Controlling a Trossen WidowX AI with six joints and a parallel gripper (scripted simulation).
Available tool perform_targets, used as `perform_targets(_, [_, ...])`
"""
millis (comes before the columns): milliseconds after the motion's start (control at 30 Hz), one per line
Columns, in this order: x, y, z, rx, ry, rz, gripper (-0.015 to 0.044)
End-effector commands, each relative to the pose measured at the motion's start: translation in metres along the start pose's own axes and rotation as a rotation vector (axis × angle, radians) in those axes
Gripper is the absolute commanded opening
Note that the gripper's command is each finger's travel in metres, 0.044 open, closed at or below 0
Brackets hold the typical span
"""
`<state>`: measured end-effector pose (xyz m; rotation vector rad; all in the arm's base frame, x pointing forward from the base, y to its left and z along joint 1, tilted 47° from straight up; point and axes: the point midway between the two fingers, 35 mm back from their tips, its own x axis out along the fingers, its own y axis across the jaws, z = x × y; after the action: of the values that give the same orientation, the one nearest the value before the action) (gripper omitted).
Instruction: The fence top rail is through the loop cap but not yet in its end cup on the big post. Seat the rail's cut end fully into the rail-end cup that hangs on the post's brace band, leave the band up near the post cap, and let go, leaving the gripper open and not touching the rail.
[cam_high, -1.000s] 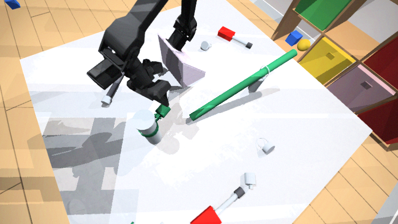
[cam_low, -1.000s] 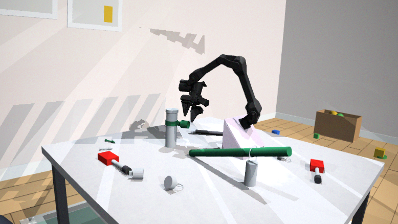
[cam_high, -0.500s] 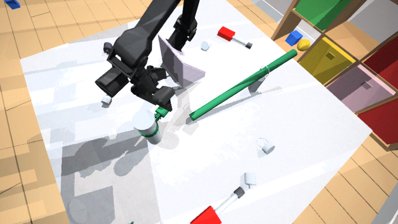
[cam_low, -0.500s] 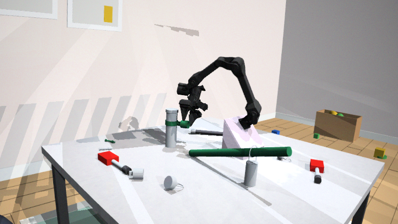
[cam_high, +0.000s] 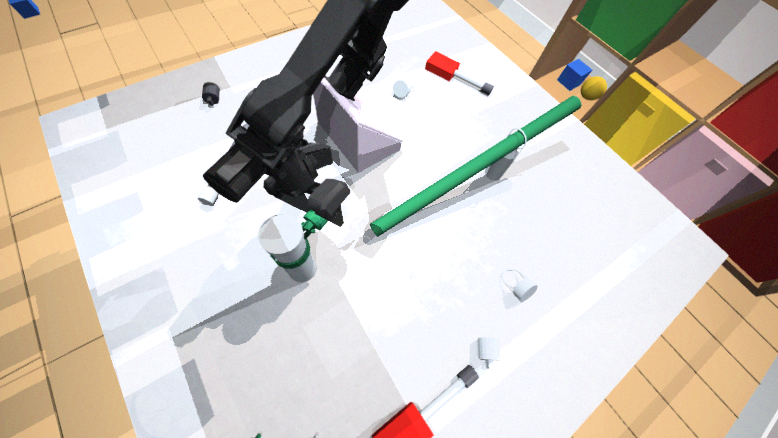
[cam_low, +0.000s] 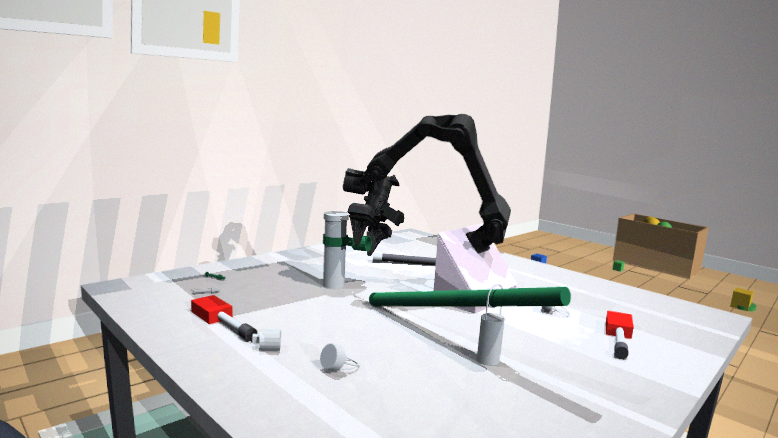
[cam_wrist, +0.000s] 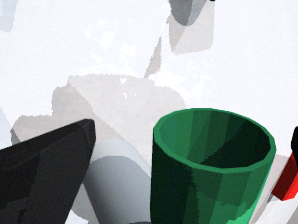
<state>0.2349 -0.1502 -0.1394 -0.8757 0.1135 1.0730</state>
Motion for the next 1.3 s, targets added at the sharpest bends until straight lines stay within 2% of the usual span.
perform_targets(0, [0.009,0.0,0.002,-0.001,-0.004,-0.002,0.044])
perform_targets(233, [0.018,0.0,0.003,-0.009,-0.006,-0.001,0.044])
perform_targets(667, [0.018,0.0,0.003,-0.009,-0.006,-0.001,0.0099])
perform_targets(800, [0.018,0.0,0.003,-0.009,-0.006,-0.001,0.0072])
perform_targets(900, [0.018,-0.001,0.003,0.002,0.0,-0.001,0.0])
perform_targets(1267, [0.022,-0.007,0.003,0.071,0.039,0.0,0.0])
